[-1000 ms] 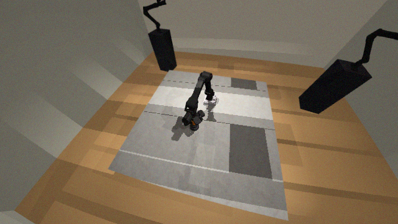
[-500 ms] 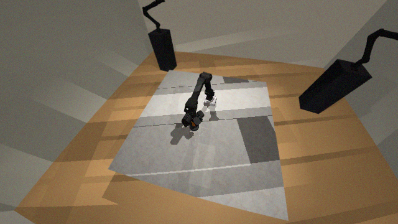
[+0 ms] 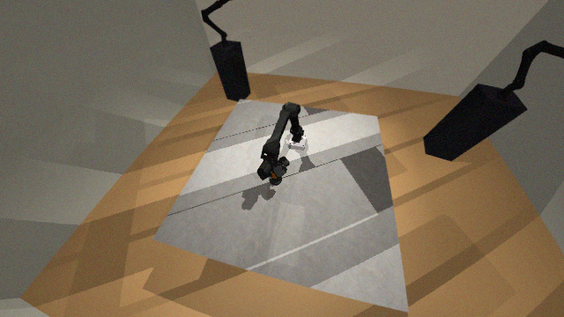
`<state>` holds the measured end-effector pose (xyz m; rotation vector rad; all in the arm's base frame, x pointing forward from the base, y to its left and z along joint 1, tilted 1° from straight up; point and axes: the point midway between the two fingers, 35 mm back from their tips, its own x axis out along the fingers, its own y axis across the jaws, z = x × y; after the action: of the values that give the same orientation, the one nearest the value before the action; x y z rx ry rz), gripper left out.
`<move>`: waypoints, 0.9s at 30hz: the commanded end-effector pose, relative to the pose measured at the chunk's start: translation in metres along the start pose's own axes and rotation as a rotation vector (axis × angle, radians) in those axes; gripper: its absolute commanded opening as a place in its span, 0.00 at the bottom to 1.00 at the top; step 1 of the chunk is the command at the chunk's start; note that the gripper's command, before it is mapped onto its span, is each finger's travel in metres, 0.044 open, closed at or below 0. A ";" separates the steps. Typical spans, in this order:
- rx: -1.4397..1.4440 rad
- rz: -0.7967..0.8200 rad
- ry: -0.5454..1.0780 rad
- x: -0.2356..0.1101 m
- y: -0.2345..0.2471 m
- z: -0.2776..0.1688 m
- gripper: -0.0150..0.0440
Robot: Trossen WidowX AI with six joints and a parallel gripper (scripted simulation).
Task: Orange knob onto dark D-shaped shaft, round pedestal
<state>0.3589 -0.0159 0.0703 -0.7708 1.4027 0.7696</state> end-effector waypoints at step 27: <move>-0.215 -0.005 0.001 -0.004 0.005 -0.003 0.25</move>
<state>0.3510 -0.0155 0.0737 -0.9296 1.3385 0.9270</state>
